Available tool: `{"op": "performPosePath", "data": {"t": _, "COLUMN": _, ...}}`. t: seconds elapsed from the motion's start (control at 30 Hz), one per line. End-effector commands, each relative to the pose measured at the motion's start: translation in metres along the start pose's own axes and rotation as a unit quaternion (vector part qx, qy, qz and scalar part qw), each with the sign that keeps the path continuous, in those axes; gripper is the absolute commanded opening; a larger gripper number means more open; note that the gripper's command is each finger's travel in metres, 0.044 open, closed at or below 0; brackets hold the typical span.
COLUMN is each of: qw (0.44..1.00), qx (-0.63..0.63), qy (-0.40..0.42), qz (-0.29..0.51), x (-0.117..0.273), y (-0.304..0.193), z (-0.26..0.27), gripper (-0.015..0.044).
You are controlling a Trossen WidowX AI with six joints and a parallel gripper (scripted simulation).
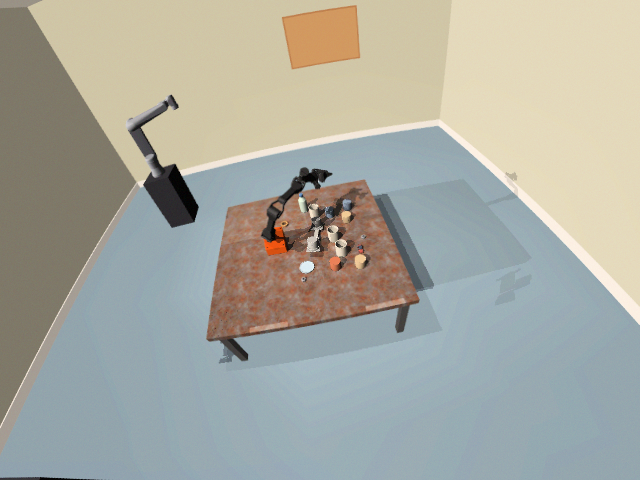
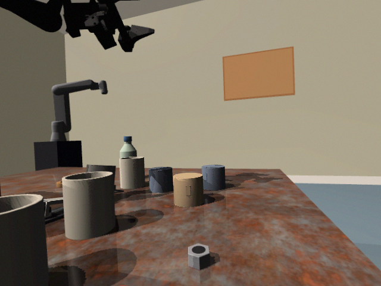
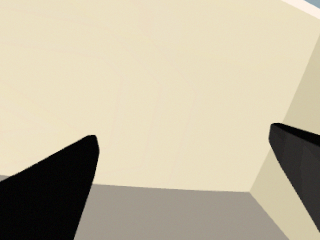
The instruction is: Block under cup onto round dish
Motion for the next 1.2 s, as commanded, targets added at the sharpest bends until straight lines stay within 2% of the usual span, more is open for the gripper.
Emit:
{"op": "performPosePath", "data": {"t": 0.0, "qw": 0.997, "qx": 0.064, "qy": -0.029, "qz": -0.028, "x": 0.011, "y": 0.010, "z": -0.012, "gripper": 0.0440}}
{"op": "performPosePath", "data": {"t": 0.57, "qw": 0.939, "qx": 0.300, "qy": -0.135, "qz": -0.099, "x": 0.062, "y": 0.047, "z": -0.046, "gripper": 0.0440}}
{"op": "performPosePath", "data": {"t": 1.17, "qw": 0.798, "qx": 0.537, "qy": -0.235, "qz": -0.139, "x": 0.123, "y": 0.094, "z": -0.060, "gripper": 0.0440}}
Point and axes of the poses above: the point midway between the two fingers, 35 mm back from their tips, its own x axis back along the fingers, its own z axis across the jaws, y = z × x, the point moved 5 cm from there along x, back along the fingers, and after that the axes turned 1 degree about -x, right-handed, at the moved point
